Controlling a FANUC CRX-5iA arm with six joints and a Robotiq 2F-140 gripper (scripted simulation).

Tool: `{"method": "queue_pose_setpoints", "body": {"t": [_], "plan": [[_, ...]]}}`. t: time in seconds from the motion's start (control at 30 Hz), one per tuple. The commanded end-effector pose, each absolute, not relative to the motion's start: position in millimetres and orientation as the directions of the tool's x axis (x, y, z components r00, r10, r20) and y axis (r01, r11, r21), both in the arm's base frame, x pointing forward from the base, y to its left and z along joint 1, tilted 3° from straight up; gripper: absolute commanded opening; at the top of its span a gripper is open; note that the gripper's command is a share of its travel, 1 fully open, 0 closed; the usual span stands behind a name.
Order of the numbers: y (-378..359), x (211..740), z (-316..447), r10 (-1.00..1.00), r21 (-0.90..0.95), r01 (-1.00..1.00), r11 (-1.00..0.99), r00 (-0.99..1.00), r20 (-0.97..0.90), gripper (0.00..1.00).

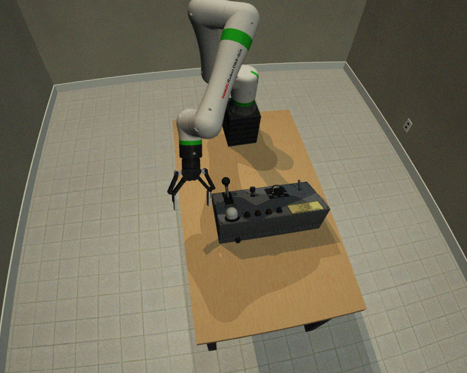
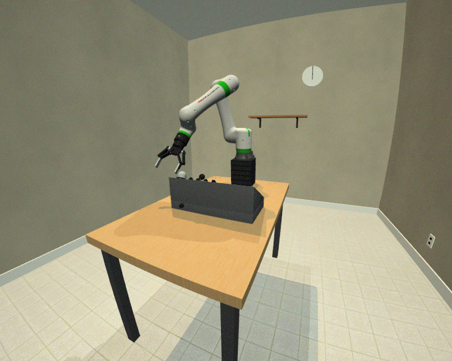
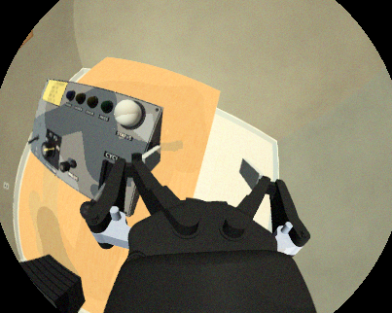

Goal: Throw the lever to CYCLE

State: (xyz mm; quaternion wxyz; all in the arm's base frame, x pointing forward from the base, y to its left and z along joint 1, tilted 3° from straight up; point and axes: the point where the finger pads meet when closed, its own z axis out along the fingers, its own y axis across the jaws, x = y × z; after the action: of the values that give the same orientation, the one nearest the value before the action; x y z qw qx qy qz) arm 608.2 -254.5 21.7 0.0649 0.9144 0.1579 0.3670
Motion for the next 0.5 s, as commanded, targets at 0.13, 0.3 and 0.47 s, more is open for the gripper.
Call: {"method": "queue_pose_setpoints", "body": {"t": [0.13,0.3,0.47], "plan": [[-256.5,593.3,46.8,0.336,0.235,0.241,-0.942,0.681,0.651,1.0],[-257.7,583.5,63.1,0.336,0.235,0.241,-0.942,0.681,0.651,1.0],[-260.2,564.4,94.7,0.336,0.235,0.241,-0.942,0.681,0.651,1.0]]}}
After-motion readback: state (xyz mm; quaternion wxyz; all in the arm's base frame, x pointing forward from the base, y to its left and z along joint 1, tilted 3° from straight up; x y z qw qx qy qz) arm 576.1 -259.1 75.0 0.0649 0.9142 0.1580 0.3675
